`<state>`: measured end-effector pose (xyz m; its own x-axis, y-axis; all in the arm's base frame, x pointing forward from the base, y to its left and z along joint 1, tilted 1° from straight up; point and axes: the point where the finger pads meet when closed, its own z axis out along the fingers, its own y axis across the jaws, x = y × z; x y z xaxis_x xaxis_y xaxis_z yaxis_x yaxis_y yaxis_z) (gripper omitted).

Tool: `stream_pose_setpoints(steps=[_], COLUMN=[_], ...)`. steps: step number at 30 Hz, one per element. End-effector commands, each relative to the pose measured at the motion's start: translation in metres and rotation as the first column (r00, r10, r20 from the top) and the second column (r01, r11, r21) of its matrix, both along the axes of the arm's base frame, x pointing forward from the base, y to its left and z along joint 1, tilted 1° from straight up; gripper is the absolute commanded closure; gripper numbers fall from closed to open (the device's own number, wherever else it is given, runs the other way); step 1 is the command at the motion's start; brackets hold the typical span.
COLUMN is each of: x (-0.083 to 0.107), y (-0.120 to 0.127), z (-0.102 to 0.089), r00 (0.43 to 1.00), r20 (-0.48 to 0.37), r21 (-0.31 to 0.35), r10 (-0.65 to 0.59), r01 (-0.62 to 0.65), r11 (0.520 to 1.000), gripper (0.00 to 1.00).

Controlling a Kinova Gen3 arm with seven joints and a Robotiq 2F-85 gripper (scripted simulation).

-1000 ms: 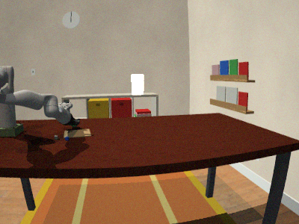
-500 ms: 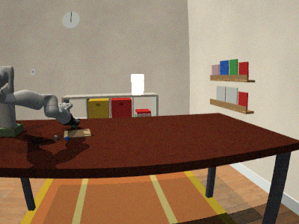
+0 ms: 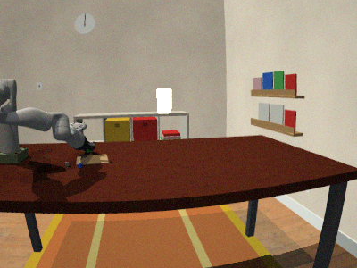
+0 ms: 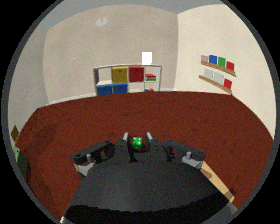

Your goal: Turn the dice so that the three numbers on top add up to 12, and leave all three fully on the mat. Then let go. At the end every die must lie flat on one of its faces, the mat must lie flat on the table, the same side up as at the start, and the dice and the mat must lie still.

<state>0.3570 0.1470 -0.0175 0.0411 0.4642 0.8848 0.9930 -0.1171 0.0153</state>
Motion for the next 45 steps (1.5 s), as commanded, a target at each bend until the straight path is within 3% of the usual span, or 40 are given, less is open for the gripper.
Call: stream_pose_setpoints(steps=[1,37,45], x=[0.0,0.0,-0.003], y=[0.0,-0.003,-0.025], z=[0.0,0.002,0.014], r00=[1.0,1.0,1.0], r20=[0.001,0.001,0.001], r21=[0.0,0.0,0.0], r10=[0.0,0.0,0.0], r01=[0.0,0.0,0.0], r11=[1.0,1.0,1.0], gripper=[0.69,0.69,0.69])
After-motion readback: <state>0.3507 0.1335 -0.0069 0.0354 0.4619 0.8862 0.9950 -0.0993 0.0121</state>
